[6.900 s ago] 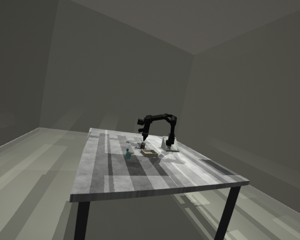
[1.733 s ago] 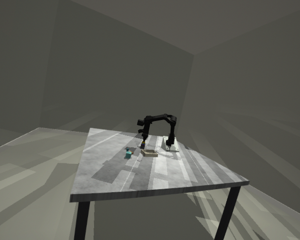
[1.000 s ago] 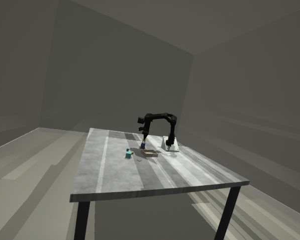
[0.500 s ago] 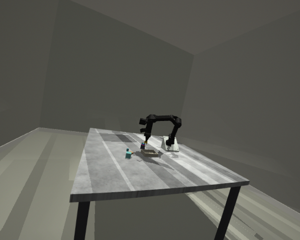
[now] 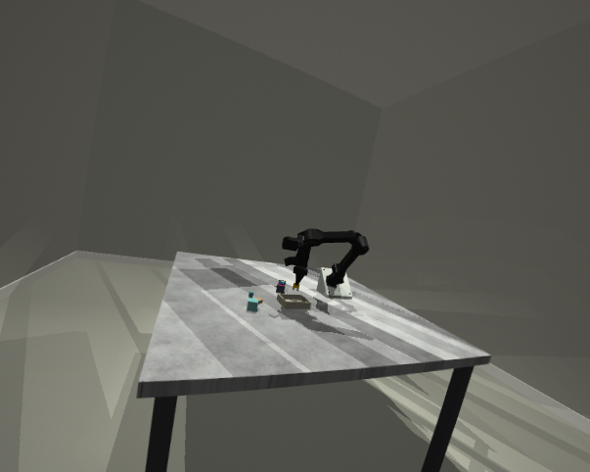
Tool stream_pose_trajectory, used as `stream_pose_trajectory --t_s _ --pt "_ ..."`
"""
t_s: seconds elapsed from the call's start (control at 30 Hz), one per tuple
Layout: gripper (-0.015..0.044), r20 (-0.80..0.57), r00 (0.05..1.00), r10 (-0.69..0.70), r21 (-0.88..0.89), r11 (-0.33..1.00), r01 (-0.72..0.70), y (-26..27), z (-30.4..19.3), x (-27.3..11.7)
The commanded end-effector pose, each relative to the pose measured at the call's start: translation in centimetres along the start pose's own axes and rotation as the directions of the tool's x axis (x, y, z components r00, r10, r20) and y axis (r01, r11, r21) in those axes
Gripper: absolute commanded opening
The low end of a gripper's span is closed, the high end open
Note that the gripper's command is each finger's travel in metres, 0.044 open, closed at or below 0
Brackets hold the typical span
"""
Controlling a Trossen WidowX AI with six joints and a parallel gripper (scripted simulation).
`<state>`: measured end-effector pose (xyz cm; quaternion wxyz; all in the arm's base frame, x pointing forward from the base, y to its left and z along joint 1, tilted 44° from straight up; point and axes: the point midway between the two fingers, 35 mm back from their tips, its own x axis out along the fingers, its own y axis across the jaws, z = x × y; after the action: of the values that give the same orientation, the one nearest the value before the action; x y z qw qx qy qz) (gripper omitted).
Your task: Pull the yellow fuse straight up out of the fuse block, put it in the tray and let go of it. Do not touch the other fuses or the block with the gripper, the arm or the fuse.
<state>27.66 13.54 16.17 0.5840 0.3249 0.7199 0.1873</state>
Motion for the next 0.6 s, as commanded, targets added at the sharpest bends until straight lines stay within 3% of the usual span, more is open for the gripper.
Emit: stream_pose_trajectory --t_s 0.0,0.57 --pt "0.0000 -0.002 1.000 0.006 0.010 1.000 -0.006 0.3 -0.3 0.0" --pt "0.0000 -0.002 1.000 0.007 0.010 1.000 -0.007 0.4 -0.2 2.7"
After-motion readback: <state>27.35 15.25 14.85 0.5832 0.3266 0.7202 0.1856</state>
